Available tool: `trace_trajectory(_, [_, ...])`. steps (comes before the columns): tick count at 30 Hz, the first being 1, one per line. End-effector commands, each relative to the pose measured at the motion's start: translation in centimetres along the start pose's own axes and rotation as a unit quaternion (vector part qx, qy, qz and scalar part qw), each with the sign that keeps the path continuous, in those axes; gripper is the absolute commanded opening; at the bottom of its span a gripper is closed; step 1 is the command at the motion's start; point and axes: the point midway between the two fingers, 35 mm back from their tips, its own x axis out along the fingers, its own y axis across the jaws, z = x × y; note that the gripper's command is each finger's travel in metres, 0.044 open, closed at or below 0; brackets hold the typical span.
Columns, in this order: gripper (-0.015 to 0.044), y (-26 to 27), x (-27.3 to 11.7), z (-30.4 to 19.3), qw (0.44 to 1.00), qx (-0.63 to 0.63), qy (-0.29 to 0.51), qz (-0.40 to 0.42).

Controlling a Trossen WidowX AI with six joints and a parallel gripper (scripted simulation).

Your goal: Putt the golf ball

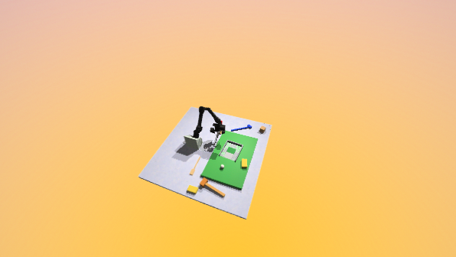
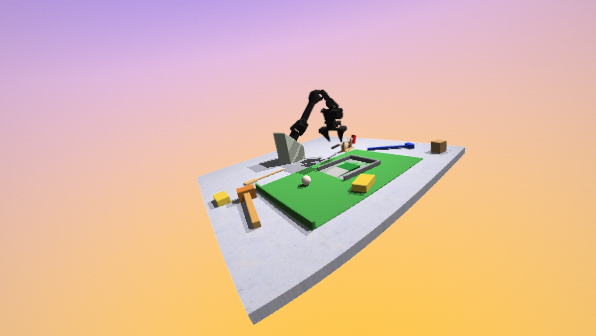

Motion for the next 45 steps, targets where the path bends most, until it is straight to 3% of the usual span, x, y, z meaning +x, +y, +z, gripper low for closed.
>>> trace_trajectory(1, [0.0440,0.7,-0.4,0.1,1.000,-0.002,-0.022,-0.004])
trace_trajectory(20, [0.0440,0.7,4.1,-0.8,1.000,-0.002,-0.023,-0.005])
trace_trajectory(41, [0.0440,0.7,6.4,-1.3,1.000,-0.002,-0.024,-0.005])
trace_trajectory(45, [0.0335,0.6,6.1,-1.2,1.000,-0.005,-0.025,-0.005])
